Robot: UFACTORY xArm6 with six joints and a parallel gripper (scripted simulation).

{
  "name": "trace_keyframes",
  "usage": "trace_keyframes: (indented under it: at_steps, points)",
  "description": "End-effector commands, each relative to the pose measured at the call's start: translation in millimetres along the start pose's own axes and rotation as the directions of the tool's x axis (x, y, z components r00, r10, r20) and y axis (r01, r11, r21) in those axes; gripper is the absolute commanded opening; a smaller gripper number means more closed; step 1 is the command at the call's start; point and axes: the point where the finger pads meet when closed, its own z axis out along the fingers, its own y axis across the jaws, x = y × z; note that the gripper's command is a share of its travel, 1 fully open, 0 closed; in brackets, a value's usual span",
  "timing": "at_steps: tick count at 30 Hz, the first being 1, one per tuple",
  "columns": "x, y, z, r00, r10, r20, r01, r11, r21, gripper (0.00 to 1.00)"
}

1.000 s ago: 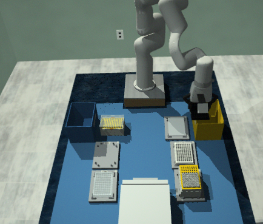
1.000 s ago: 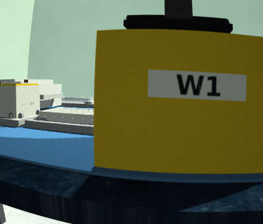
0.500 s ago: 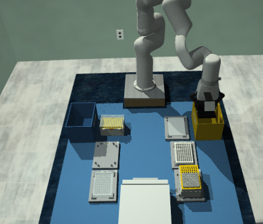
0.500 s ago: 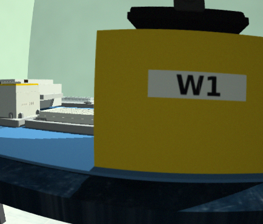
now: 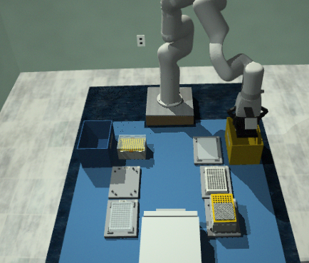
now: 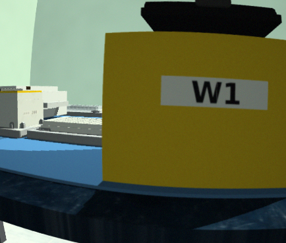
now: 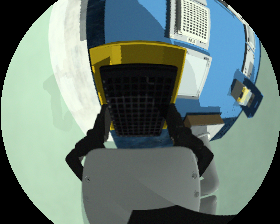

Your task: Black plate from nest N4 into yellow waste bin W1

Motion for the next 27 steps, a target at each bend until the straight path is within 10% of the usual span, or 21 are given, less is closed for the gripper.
trace_keyframes:
  at_steps: [1, 11, 12, 27]
  points:
    - [0.9, -1.3, -1.6, 1.000, 0.000, -0.003, 0.000, 1.000, 0.003, 0.00]
    - [1.0, -1.2, -1.6, 1.000, 0.000, -0.003, 0.000, 1.000, 0.003, 0.00]
    - [1.0, -1.2, -1.6, 1.000, 0.000, -0.003, 0.000, 1.000, 0.003, 1.00]
    - [1.0, -1.3, -1.6, 1.000, 0.000, -0.003, 0.000, 1.000, 0.003, 1.00]
